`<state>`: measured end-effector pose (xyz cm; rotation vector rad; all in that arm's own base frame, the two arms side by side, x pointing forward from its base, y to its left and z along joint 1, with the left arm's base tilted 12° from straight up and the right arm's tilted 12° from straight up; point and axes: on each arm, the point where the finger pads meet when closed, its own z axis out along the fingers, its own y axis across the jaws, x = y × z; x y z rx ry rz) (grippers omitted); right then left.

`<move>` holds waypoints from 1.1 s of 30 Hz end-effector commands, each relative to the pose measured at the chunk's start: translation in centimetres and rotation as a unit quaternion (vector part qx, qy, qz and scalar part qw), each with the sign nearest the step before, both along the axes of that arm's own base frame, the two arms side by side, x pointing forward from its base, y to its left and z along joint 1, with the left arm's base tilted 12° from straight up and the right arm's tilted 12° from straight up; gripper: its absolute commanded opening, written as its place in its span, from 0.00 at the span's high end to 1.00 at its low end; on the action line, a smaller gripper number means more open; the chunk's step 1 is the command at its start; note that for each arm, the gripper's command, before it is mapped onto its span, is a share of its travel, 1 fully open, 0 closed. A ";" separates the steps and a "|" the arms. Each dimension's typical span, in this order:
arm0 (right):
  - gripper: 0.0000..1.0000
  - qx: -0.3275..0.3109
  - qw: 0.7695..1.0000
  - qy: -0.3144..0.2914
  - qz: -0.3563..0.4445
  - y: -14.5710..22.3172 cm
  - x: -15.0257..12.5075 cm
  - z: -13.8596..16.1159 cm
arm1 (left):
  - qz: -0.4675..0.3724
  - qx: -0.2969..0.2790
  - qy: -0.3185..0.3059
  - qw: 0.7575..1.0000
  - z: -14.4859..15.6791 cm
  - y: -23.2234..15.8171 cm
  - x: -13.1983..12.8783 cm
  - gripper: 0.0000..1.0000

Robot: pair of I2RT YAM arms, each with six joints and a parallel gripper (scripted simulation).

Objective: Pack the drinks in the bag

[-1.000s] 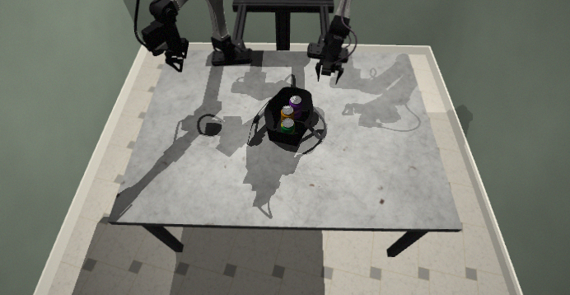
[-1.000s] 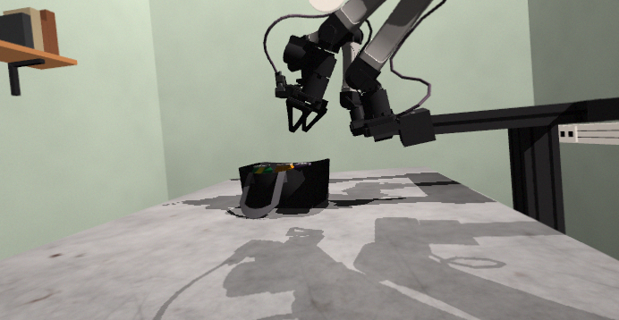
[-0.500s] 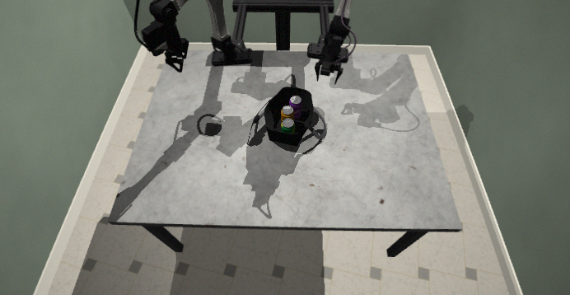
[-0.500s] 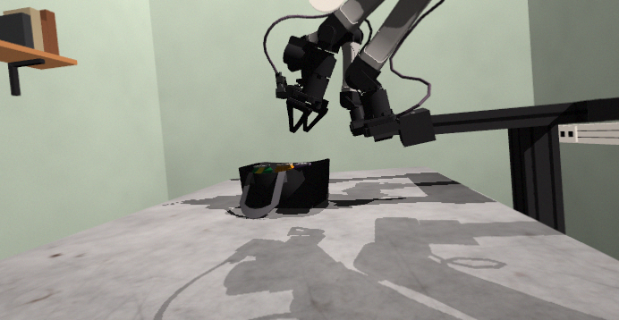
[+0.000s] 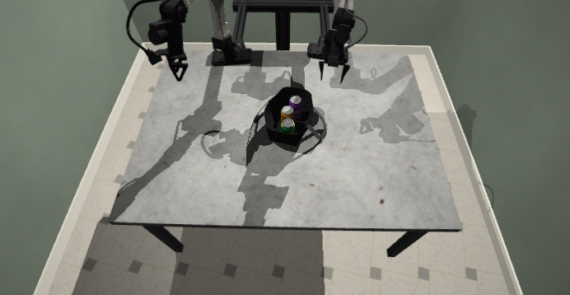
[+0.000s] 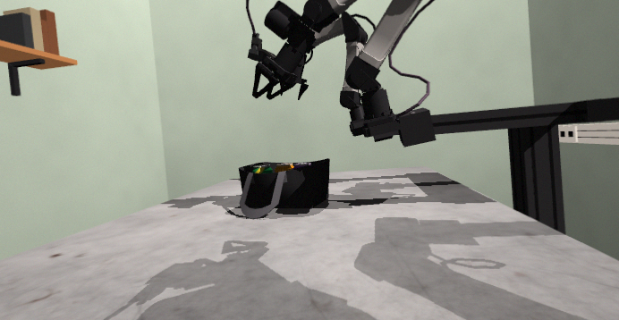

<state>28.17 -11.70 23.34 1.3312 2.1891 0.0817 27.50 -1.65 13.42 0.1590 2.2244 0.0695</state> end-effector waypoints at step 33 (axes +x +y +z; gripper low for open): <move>0.14 -0.378 0.776 -0.368 0.347 11.8 10.6 15.0 | 0.025 -0.069 -0.300 0.951 25.3 1.6 11.3 0.14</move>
